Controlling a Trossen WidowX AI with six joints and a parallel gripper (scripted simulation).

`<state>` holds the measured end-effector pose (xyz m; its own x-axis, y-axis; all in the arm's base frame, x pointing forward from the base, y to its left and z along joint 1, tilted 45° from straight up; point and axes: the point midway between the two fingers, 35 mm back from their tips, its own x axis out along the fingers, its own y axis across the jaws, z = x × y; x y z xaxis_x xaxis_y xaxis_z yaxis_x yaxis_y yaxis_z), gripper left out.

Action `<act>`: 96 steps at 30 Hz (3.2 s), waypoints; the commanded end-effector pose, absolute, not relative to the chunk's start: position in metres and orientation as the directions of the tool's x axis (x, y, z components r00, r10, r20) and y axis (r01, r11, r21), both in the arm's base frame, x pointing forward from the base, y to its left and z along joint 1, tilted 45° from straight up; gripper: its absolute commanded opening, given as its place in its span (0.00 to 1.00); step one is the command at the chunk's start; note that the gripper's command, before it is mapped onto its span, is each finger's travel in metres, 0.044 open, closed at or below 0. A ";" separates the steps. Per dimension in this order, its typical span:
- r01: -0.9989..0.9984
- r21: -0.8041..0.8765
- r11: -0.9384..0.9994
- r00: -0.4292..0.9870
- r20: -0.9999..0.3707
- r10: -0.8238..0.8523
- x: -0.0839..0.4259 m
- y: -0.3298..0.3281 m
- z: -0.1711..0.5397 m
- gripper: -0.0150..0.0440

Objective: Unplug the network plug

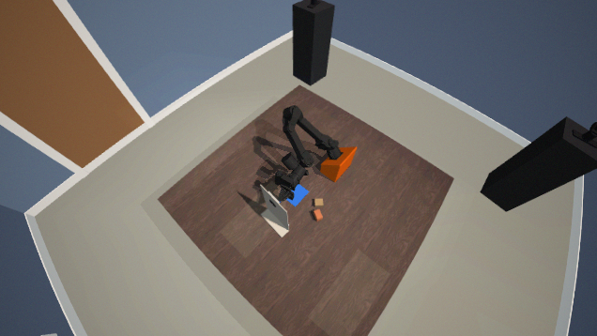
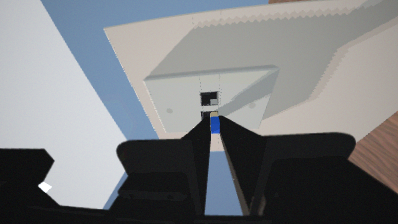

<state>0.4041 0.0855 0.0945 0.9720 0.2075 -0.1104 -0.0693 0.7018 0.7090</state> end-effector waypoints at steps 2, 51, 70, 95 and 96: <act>-0.070 0.706 0.705 0.972 -0.111 0.208 0.404 0.086 0.094 0.25; -0.069 0.706 0.705 0.972 -0.112 0.208 0.378 0.085 0.092 0.25; -0.069 0.706 0.705 0.972 -0.113 0.208 0.366 0.085 0.091 0.25; -0.068 0.706 0.705 0.972 -0.114 0.208 0.352 0.085 0.089 0.25; -0.068 0.706 0.705 0.972 -0.114 0.208 0.351 0.085 0.089 0.25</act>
<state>0.3541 0.0857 0.0896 0.9712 0.2101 -0.1126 -0.0708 0.7054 0.7053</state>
